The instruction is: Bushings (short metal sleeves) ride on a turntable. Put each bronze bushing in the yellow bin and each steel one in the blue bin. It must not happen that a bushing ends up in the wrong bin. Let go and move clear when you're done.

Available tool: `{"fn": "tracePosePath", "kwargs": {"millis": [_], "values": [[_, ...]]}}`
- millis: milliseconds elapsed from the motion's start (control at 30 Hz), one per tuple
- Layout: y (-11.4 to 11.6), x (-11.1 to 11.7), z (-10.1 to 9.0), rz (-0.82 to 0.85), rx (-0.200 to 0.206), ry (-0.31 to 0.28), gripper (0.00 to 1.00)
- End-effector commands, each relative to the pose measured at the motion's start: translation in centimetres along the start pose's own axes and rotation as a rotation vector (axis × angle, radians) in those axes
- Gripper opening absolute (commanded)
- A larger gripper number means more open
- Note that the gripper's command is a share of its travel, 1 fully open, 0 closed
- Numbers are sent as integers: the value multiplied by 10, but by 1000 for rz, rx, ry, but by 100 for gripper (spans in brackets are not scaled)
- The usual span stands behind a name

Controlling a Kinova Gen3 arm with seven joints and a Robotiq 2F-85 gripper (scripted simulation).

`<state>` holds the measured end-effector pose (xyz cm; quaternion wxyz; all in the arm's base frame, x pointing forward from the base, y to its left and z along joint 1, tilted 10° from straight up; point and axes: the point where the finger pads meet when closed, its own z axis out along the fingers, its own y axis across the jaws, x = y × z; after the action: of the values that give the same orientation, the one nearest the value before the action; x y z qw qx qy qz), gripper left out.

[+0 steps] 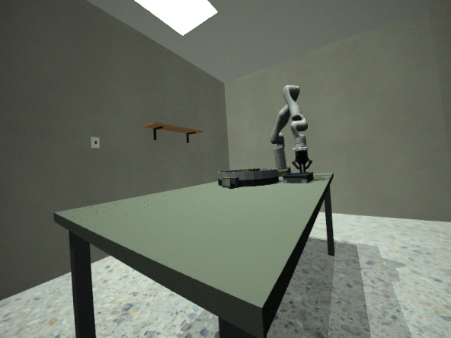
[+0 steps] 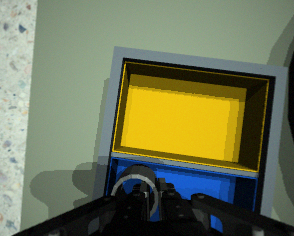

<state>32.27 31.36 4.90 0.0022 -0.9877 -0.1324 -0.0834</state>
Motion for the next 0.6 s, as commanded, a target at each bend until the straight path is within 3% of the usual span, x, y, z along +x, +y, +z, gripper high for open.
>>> {"fn": "tracePosePath", "kwargs": {"millis": [0,567], "values": [[0,0,2,1,0,0,0],[0,0,11,1,0,0,0]]}}
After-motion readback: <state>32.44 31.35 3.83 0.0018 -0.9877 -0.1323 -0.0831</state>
